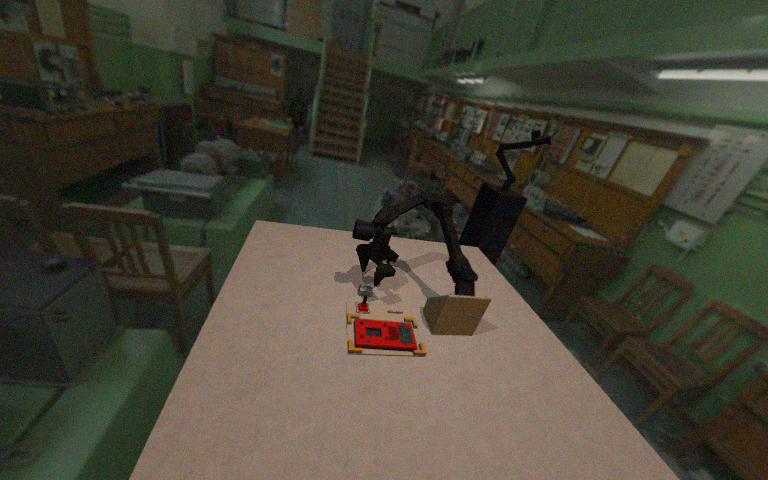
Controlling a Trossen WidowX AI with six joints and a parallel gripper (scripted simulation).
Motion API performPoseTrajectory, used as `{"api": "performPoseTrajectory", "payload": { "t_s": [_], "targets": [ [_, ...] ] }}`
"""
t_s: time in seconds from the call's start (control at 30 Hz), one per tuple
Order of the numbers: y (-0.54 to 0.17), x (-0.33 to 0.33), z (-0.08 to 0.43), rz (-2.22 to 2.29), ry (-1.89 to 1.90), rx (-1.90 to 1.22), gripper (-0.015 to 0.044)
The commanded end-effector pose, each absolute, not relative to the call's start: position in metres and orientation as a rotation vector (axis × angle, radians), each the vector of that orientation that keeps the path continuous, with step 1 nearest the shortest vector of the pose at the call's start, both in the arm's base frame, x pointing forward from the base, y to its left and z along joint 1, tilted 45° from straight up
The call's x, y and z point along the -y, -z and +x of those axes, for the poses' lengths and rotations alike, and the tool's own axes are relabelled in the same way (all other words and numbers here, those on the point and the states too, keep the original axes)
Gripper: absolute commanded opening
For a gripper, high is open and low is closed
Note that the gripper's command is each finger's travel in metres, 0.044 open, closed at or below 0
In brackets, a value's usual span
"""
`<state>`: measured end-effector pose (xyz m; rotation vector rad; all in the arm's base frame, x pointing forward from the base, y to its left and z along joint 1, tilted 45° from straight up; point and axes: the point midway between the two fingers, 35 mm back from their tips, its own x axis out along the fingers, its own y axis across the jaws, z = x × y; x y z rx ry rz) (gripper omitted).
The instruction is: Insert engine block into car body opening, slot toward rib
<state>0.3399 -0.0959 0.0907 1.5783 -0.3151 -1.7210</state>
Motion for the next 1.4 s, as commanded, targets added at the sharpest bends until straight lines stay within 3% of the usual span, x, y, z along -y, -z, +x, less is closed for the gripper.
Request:
{"api": "performPoseTrajectory", "payload": {
  "t_s": [0.0,0.23,1.37],
  "targets": [
    [-0.096,0.095,0.340,1.627,1.746,0.432,0.0440],
    [-0.105,0.094,0.338,1.715,1.775,0.663,0.0440],
    [-0.054,0.144,0.341,1.789,1.772,0.816,0.0440]
  ]
}}
